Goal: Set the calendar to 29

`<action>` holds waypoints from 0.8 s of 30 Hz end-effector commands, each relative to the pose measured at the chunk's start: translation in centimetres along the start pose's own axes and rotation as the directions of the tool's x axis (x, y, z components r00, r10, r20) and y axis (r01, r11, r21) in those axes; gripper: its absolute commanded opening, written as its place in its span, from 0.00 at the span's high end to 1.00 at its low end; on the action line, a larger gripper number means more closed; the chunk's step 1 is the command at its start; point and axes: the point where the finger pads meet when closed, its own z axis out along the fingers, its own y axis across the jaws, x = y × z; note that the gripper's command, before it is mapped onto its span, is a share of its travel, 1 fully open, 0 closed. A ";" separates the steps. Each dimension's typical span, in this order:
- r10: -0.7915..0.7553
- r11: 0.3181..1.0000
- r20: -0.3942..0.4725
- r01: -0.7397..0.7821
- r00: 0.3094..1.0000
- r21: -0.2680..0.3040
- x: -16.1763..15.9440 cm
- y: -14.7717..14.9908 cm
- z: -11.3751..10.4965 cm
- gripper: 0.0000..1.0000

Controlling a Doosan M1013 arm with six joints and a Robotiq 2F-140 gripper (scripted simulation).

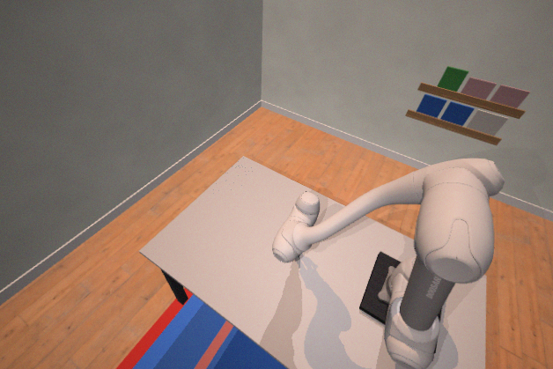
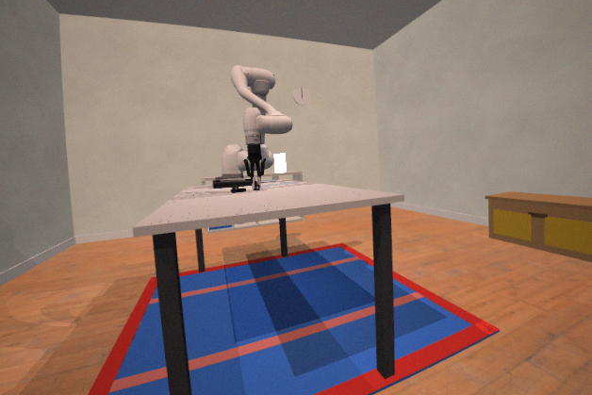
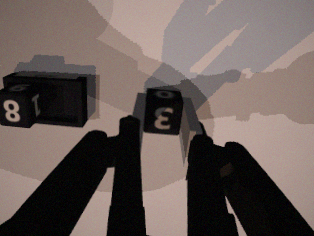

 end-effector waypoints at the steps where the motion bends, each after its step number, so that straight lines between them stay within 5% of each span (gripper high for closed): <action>1: 0.000 1.000 0.000 0.000 1.000 0.000 0.0 0.0 0.0 0.76; 8: 0.000 1.000 0.000 0.000 1.000 0.000 0.0 0.0 -0.3 0.76; 16: 0.000 1.000 0.000 0.000 1.000 0.000 0.0 0.0 -3.2 0.76; 24: 0.000 1.000 0.000 0.000 1.000 0.000 0.0 0.0 -8.8 0.76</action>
